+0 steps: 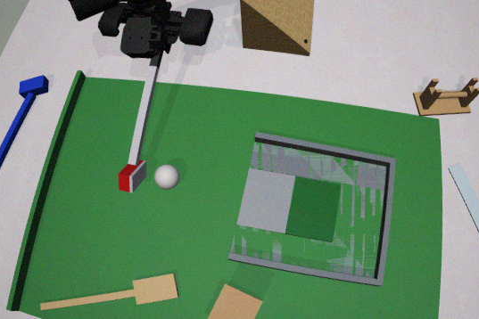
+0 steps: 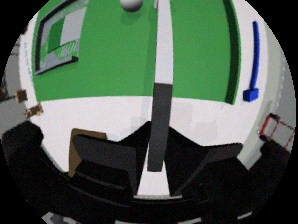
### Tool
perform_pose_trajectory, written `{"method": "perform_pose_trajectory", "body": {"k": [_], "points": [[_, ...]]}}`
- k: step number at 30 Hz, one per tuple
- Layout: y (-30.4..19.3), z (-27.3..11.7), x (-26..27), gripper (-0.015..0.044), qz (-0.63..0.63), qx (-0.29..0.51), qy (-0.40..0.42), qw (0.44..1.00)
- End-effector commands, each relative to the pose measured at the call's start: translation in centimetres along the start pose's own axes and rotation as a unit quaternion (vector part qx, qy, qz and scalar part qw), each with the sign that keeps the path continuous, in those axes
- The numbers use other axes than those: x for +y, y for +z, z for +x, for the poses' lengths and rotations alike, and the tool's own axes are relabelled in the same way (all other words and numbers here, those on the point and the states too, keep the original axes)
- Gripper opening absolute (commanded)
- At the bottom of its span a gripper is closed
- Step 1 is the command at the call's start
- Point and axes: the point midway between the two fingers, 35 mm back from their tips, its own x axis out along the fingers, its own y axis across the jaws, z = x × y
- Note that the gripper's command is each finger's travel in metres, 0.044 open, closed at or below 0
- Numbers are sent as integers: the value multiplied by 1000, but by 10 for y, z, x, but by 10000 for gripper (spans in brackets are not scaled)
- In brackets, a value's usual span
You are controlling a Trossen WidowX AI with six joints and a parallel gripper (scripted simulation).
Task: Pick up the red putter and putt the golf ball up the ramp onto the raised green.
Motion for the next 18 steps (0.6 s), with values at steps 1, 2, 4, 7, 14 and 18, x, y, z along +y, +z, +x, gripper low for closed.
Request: {"method": "perform_pose_trajectory", "body": {"k": [1,2,4,7,14,18], "points": [[1,-1,-15,0,1,-5,-1,1000],[1,0,-20,0,1,-5,-1,1000],[1,1,-26,0,2,-6,-1,1000],[1,1,-27,0,2,-6,-1,1000],[1,1,-27,0,2,-6,-1,1000],[0,2,-22,0,0,-4,1,1000]]}}
